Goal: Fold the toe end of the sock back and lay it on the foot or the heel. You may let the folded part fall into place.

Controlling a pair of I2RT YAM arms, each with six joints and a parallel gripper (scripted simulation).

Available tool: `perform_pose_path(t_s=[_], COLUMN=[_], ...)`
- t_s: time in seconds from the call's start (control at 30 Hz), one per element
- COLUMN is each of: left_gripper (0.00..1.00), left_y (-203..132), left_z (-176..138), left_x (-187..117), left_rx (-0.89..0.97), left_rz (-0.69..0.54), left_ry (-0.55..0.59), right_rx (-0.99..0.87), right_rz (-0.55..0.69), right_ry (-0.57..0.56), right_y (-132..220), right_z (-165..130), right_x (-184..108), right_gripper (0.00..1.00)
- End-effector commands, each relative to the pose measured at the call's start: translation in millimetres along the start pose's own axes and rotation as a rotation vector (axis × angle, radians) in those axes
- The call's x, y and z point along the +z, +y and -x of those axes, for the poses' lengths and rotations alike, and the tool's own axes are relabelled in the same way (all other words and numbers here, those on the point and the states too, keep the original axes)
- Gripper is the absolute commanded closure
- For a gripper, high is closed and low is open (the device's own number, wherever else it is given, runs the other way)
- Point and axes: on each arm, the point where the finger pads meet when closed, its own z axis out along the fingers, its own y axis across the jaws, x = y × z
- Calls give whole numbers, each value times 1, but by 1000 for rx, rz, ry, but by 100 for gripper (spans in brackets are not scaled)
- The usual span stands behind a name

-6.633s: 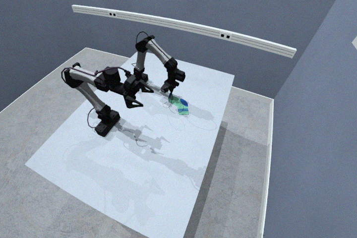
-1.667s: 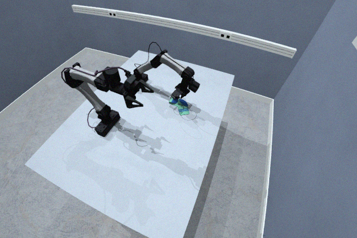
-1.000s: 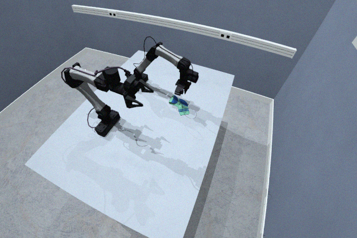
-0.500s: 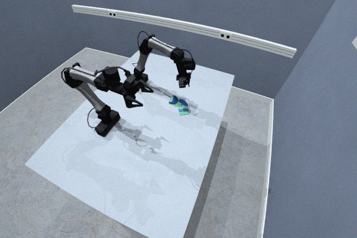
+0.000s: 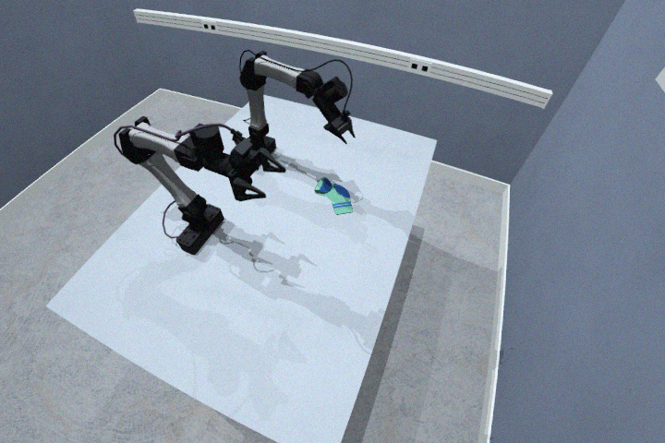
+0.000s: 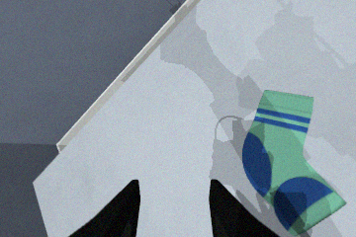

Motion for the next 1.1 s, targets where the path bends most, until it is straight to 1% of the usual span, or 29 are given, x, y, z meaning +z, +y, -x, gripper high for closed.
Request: perform_pose_path(t_s=[0.0,0.27,0.33,0.47,0.5,0.57,0.6,0.63,0.73,0.83,0.87,0.93,1.0,1.03,1.07], left_gripper=[62,62,62,62,62,62,62,62,62,62,62,62,62,62,62], left_y=[24,45,47,52,53,53,52,53,59,56,56,57,53,58,62], left_z=[34,41,44,45,46,46,46,47,42,42,39,34,36,41,47], left_x=[-20,-75,-90,-119,-126,-126,-130,-139,-161,-182,-185,-186,-182,-184,-196], left_rx=[-121,-351,-401,-504,-528,-528,-550,-570,-647,-709,-726,-741,-727,-711,-694], left_rz=[139,259,275,309,315,315,317,322,348,344,344,355,345,353,369], left_ry=[-176,-383,-443,-560,-590,-590,-615,-648,-737,-831,-845,-850,-837,-834,-855], right_rx=[-10,-12,-13,-14,-14,-14,-13,-14,-15,-16,-16,-16,-14,-15,-14], right_rz=[0,4,15,2,8,8,7,4,-3,1,1,-7,-6,-12,-3], right_ry=[-1,7,3,2,4,4,4,41,15,16,16,-7,-7,-5,-7], right_y=[3,0,4,-1,2,2,2,0,-2,0,0,-2,-2,-4,0], right_z=[3,0,1,1,1,1,-1,-12,-5,-6,-6,5,5,4,5], right_x=[-6,-5,-7,-8,-8,-8,-3,0,-2,-3,-4,-6,-6,-7,-7], right_gripper=[0,0,0,0,0,0,0,0,0,0,0,0,0,0,0])
